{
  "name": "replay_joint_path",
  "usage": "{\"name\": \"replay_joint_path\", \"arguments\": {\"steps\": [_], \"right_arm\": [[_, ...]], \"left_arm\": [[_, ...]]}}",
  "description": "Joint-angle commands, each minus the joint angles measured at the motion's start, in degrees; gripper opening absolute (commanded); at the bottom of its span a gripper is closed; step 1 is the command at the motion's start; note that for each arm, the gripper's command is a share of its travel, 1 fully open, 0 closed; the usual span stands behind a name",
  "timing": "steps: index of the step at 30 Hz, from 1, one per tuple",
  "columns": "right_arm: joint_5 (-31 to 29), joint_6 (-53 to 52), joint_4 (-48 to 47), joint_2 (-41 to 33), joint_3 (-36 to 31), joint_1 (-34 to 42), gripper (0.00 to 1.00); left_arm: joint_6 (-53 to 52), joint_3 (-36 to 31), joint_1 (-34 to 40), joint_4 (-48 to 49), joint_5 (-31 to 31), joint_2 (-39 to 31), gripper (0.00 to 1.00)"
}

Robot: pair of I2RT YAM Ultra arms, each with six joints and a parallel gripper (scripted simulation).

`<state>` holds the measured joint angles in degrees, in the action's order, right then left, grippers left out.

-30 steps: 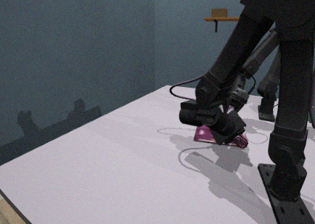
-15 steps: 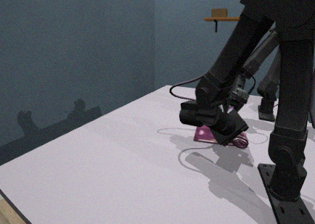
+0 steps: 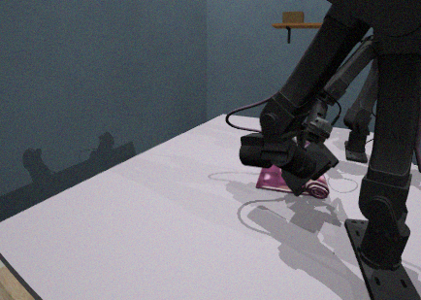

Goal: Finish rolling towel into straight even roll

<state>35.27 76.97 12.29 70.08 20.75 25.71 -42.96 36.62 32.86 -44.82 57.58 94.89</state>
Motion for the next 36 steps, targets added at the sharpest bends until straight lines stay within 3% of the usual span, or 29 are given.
{"name": "replay_joint_path", "arguments": {"steps": [1,11,18,23,28,30,36], "right_arm": [[0.34,-0.48,2.46,2.1,2.4,0.44,0.34],[2.25,-0.76,14.52,9.31,11.16,-0.66,0.34],[3.5,-0.49,22.94,15.18,17.51,-1.35,0.34],[4.69,-0.14,31.84,21.74,24.3,-2.01,0.34],[5.76,0.57,40.98,28.82,31.28,-2.61,0.34],[5.76,0.57,40.98,28.82,31.28,-2.61,0.34],[6.71,2.16,51.72,37.5,39.3,-3.17,0.34]], "left_arm": [[-4.74,3.17,-3.01,-4.32,-2.72,-1.1,0.85],[-19.36,10.85,-13.13,-22.28,-5.93,-0.12,0.85],[-21.53,11.78,-13.57,-24.11,-6.88,-0.14,0.86],[-17.03,7.96,-10.86,-17.89,-8.33,-8.25,0.88],[-9.25,2.3,-5.45,-8.58,-11.94,-21.25,0.9],[-9.25,2.3,-5.45,-8.58,-11.94,-21.25,0.9],[2.87,-5.29,5.98,2.86,-22.23,-39.63,0.92]]}}
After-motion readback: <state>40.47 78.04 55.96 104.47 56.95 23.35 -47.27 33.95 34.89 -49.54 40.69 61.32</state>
